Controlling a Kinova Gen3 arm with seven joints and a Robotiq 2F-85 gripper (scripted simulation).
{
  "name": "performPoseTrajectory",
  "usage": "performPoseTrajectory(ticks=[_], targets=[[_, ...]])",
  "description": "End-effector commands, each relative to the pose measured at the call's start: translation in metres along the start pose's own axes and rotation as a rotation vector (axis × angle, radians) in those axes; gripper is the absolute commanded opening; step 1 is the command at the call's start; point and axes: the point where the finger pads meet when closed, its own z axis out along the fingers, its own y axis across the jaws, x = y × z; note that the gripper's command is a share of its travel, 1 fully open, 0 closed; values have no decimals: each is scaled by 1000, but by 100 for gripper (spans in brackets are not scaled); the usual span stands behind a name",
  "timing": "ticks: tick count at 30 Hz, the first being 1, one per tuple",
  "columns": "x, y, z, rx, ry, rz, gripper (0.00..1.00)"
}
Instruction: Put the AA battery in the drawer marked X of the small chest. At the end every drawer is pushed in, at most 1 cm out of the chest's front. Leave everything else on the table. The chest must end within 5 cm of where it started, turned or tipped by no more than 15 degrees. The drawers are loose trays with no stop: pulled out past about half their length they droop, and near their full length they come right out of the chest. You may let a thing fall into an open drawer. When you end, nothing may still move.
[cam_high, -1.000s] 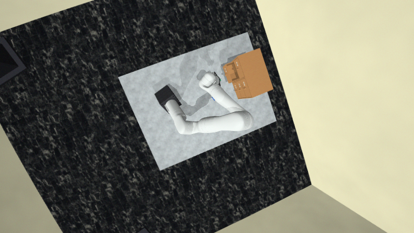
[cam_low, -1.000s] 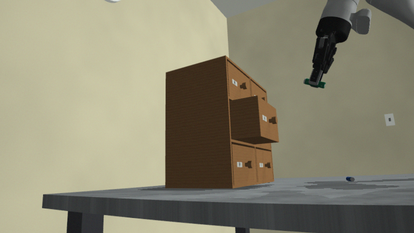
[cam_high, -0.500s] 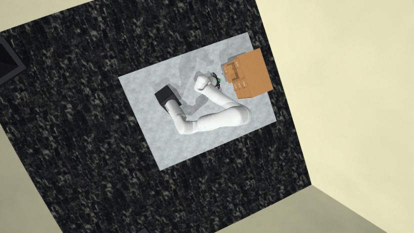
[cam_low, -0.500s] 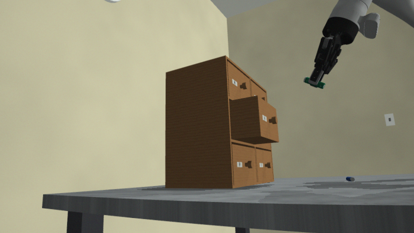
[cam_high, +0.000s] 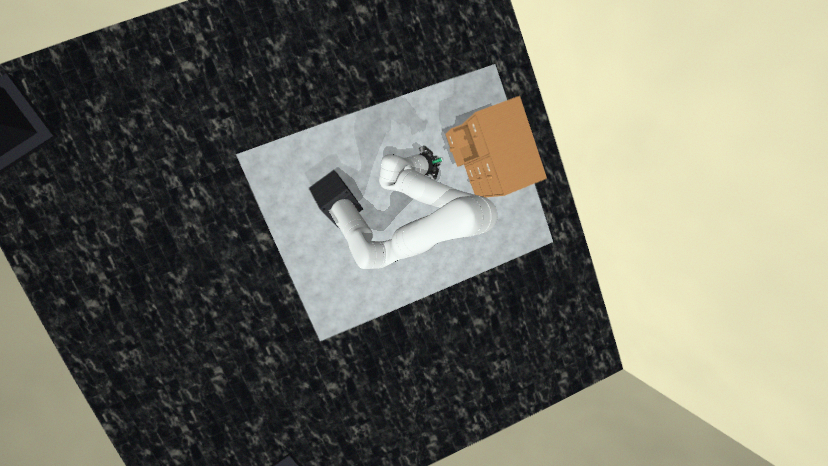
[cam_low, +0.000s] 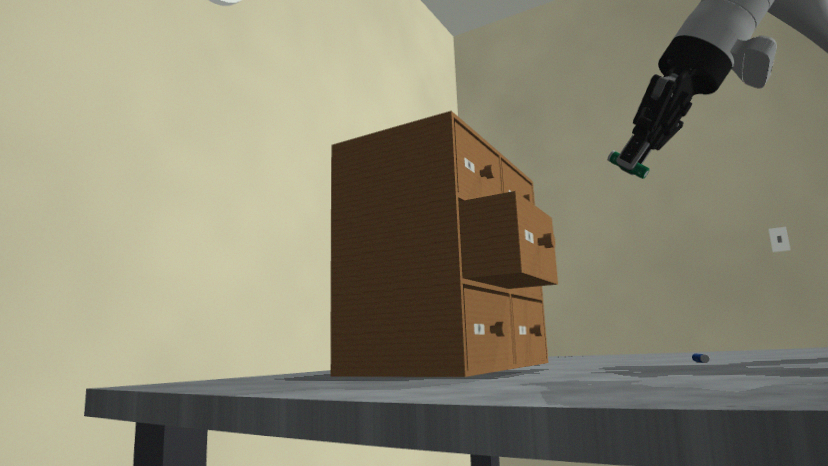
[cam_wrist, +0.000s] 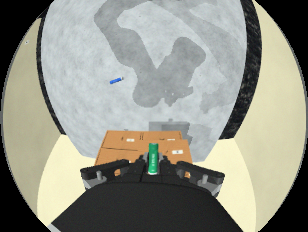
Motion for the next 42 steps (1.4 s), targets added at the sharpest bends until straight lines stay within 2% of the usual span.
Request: performPoseTrajectory(ticks=[1,23,25,40,42], targets=[[6,2,0,1,-20,-25,9],[8,2,-1,-2,-207,-25,9],[8,2,-1,-2,-207,-25,9],[10,2,-1,-4,-329,-25,9],[10,2,-1,-4,-329,-25,9]])
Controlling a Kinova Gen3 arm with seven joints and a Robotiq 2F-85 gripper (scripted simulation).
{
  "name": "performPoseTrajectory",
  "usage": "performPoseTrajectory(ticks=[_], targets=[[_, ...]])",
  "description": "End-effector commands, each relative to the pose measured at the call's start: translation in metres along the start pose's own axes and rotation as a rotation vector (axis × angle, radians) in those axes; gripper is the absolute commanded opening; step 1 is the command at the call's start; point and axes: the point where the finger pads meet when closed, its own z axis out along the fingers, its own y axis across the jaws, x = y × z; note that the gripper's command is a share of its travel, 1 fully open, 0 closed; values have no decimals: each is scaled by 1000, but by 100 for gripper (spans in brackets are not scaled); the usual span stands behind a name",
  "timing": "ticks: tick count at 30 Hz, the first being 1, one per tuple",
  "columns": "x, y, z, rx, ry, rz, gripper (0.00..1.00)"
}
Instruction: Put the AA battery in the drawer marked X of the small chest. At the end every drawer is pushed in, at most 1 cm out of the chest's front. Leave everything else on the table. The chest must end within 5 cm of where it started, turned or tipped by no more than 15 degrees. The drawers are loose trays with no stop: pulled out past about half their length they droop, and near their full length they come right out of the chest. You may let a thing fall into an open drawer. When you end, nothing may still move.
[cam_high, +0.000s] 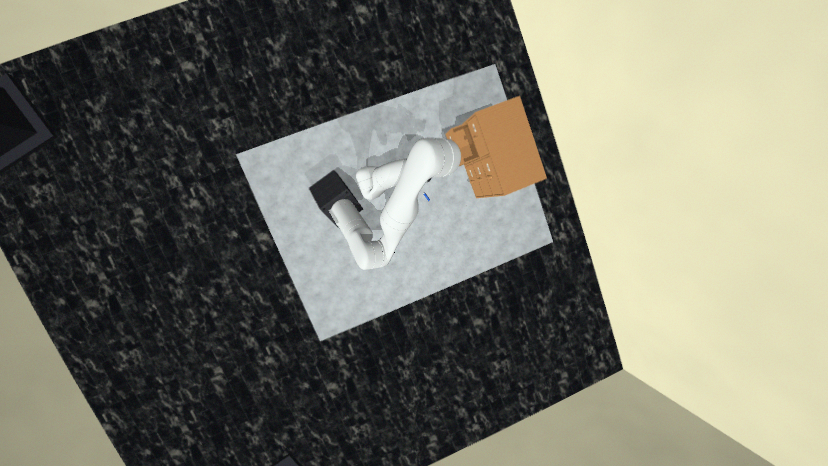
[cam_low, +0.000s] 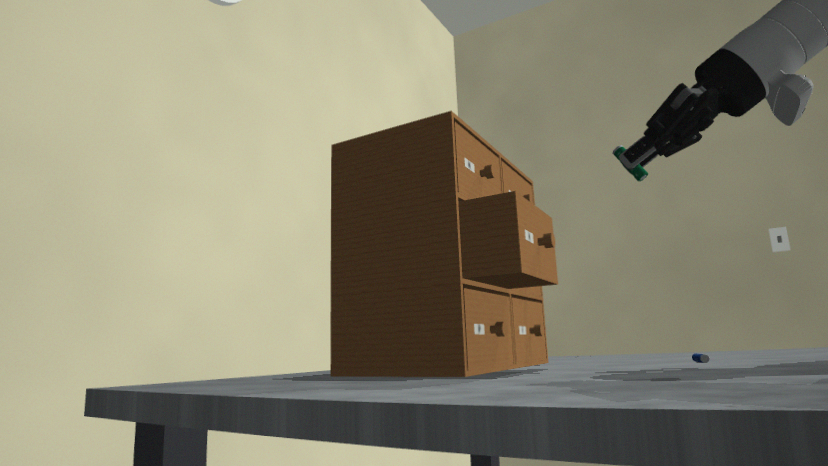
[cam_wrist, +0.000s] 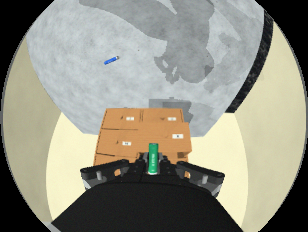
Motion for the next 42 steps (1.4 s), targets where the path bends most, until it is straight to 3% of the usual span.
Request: performPoseTrajectory(ticks=[1,15,42], targets=[[5,2,-1,-2,-9,-19,9],[6,2,-1,-4,-98,-19,9],[7,2,-2,-4,-181,-19,9]])
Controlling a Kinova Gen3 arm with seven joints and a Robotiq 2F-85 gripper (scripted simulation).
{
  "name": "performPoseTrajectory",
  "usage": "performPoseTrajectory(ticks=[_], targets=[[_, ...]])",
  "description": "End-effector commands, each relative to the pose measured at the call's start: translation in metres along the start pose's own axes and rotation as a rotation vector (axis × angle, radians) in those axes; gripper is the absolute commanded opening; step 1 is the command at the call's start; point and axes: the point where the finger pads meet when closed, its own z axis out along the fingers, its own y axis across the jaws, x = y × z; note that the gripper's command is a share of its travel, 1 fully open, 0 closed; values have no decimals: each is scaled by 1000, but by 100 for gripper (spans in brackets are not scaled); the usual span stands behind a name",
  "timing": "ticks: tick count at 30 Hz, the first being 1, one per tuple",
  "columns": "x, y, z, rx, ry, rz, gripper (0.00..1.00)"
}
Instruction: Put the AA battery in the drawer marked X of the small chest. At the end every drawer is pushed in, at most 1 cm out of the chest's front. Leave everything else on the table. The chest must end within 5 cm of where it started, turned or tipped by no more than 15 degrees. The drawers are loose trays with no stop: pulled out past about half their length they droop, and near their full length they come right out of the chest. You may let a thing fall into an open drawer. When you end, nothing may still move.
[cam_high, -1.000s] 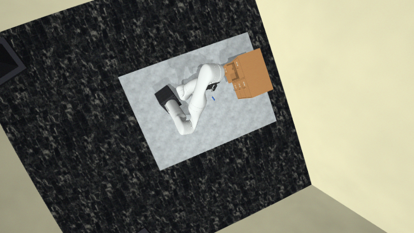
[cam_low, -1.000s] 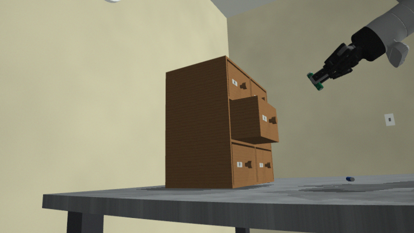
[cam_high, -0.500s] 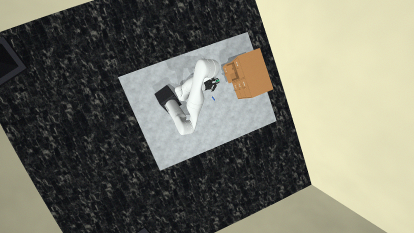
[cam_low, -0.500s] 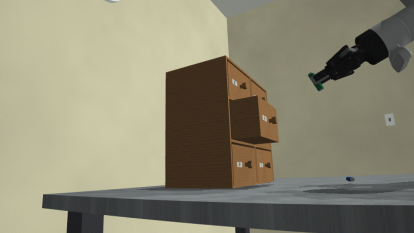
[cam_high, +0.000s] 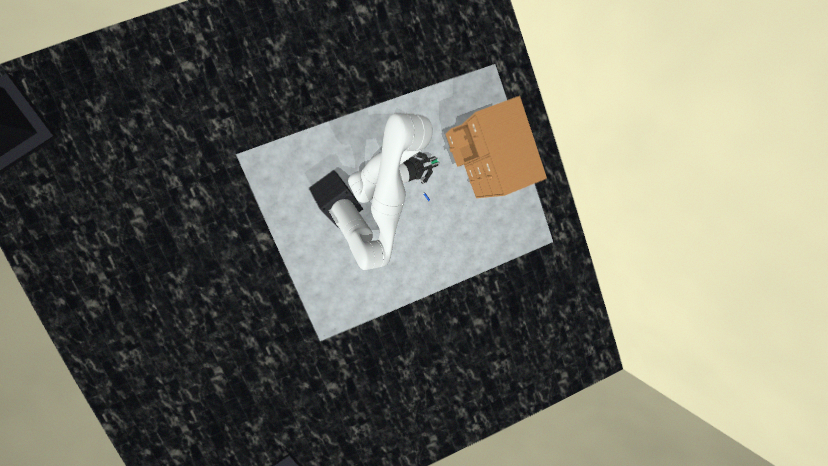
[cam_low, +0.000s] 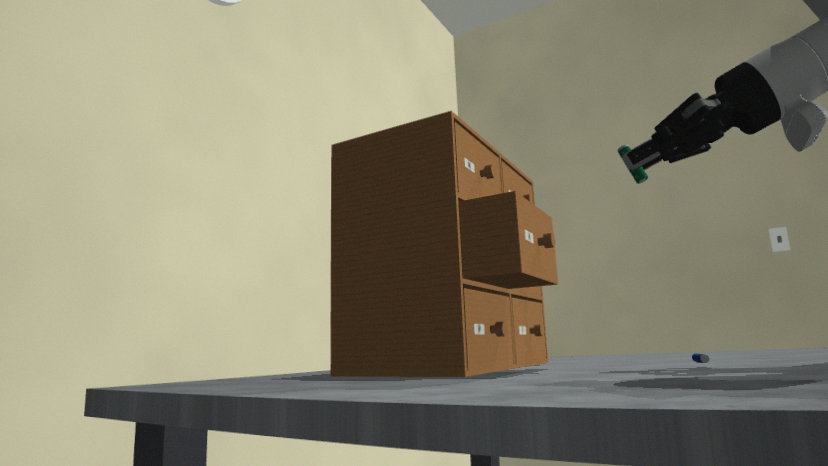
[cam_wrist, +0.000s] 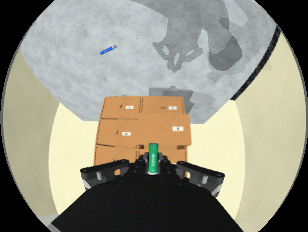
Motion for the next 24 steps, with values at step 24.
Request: performPoseTrajectory(ticks=[24], targets=[[2,1,-1,-3,-15,-7,9]])
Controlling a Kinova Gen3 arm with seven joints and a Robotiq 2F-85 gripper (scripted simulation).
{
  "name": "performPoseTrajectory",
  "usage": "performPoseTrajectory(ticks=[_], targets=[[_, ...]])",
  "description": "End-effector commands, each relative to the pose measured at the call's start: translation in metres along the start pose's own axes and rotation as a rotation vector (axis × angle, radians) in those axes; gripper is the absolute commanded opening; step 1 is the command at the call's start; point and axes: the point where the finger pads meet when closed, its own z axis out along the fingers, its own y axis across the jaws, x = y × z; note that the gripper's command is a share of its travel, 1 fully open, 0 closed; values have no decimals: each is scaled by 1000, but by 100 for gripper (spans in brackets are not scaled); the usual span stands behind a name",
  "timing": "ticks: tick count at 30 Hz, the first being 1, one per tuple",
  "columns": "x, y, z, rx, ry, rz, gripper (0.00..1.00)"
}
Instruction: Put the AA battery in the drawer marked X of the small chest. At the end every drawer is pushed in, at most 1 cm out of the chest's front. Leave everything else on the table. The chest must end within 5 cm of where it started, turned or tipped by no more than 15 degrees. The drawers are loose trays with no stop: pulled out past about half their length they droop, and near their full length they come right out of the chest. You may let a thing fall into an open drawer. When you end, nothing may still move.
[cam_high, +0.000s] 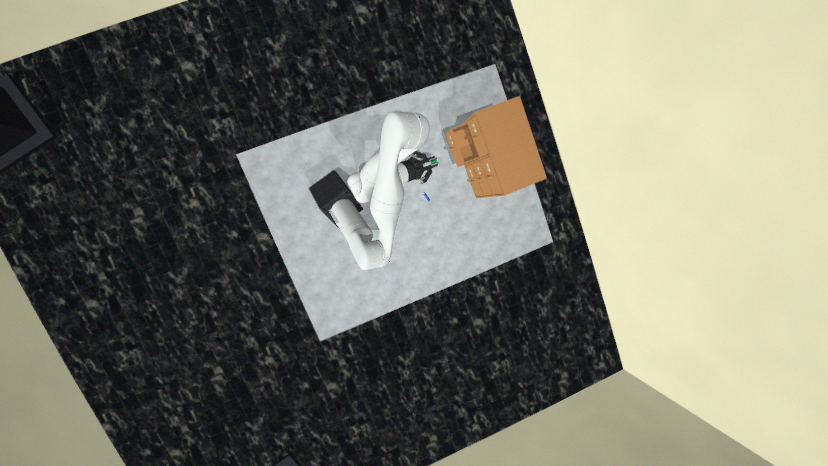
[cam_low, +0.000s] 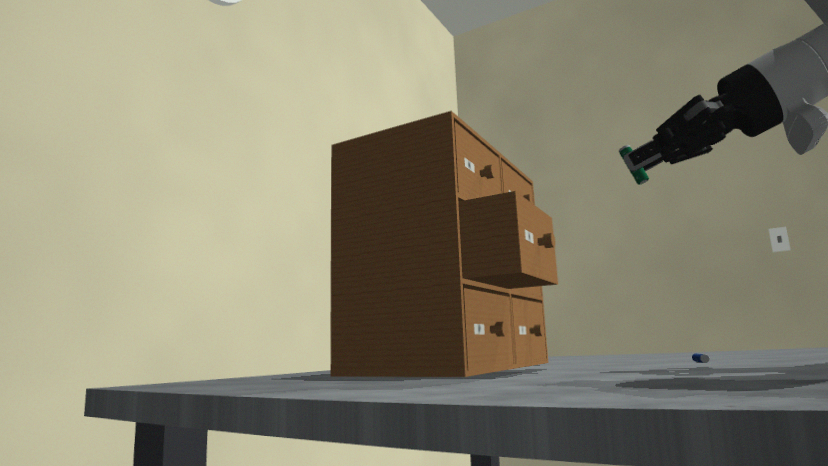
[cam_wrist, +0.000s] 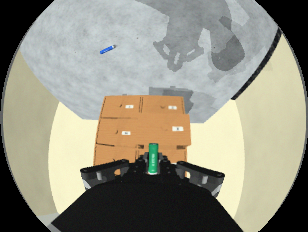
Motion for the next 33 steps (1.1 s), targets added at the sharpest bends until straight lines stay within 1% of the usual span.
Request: performPoseTrajectory(ticks=[1,9,19,26,33], targets=[[-1,0,0,0,-1,0,9],[-1,0,1,0,-1,0,9],[-4,0,10,0,-1,0,9],[-9,0,24,0,-1,0,9],[-17,0,45,0,-1,0,9]])
